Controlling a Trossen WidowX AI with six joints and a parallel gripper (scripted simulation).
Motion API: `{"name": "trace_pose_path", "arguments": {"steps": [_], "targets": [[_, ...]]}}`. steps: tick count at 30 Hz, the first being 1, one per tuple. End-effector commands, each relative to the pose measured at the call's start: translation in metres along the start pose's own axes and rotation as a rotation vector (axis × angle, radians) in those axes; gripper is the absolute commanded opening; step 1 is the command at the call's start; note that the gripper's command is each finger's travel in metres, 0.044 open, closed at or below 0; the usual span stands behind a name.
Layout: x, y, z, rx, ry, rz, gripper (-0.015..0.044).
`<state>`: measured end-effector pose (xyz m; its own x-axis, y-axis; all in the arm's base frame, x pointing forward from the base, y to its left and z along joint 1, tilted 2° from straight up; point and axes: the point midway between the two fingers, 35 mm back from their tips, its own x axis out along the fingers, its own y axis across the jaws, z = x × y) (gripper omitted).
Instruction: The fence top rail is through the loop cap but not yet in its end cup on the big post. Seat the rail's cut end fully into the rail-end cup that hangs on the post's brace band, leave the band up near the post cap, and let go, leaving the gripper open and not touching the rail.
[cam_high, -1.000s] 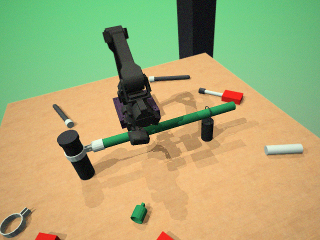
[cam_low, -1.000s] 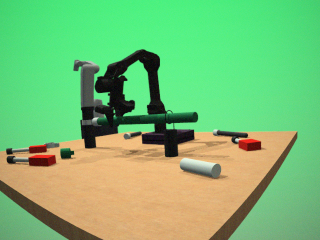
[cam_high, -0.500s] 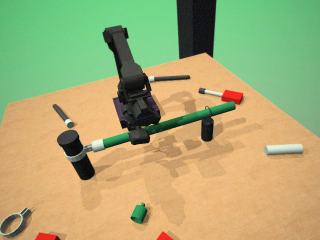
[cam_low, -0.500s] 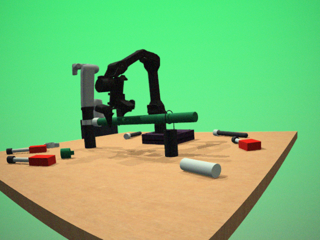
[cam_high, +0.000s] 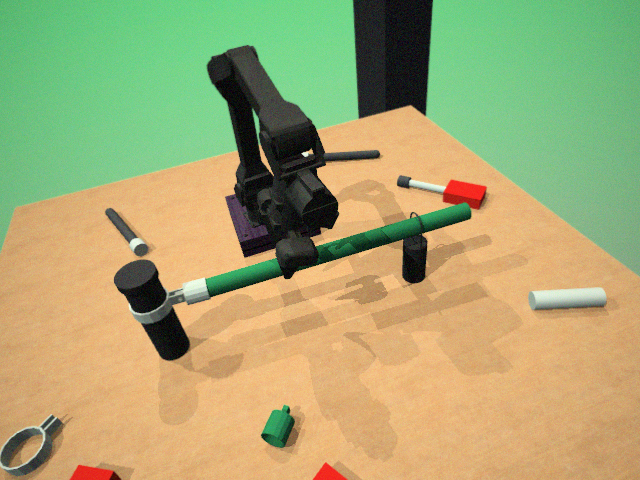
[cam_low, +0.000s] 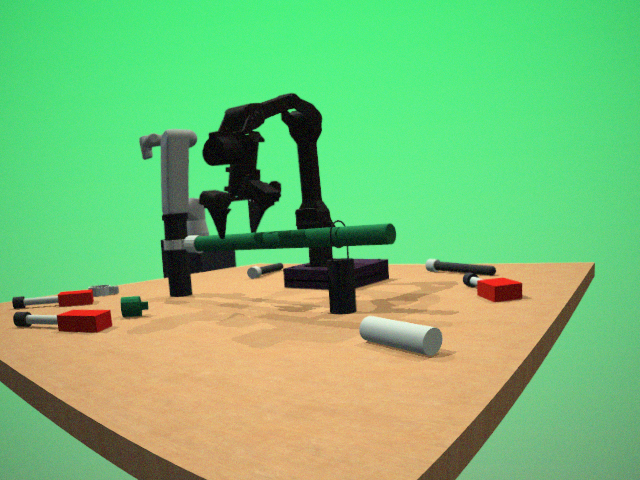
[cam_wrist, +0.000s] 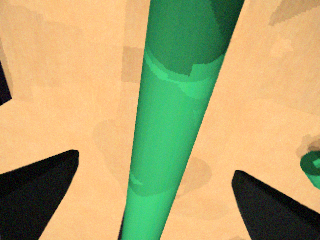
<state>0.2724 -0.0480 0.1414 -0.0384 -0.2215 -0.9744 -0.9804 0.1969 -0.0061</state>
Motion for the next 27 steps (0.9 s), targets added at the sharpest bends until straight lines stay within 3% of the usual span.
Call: {"name": "trace_pose_path", "arguments": {"steps": [1, 8, 27], "targets": [[-0.002, 0.000, 0.000, 0.000, 0.000, 0.000, 0.0440], [-0.047, 0.004, -0.001, 0.000, -0.001, 0.000, 0.0440], [-0.049, 0.005, -0.001, 0.000, -0.001, 0.000, 0.0440]]}}
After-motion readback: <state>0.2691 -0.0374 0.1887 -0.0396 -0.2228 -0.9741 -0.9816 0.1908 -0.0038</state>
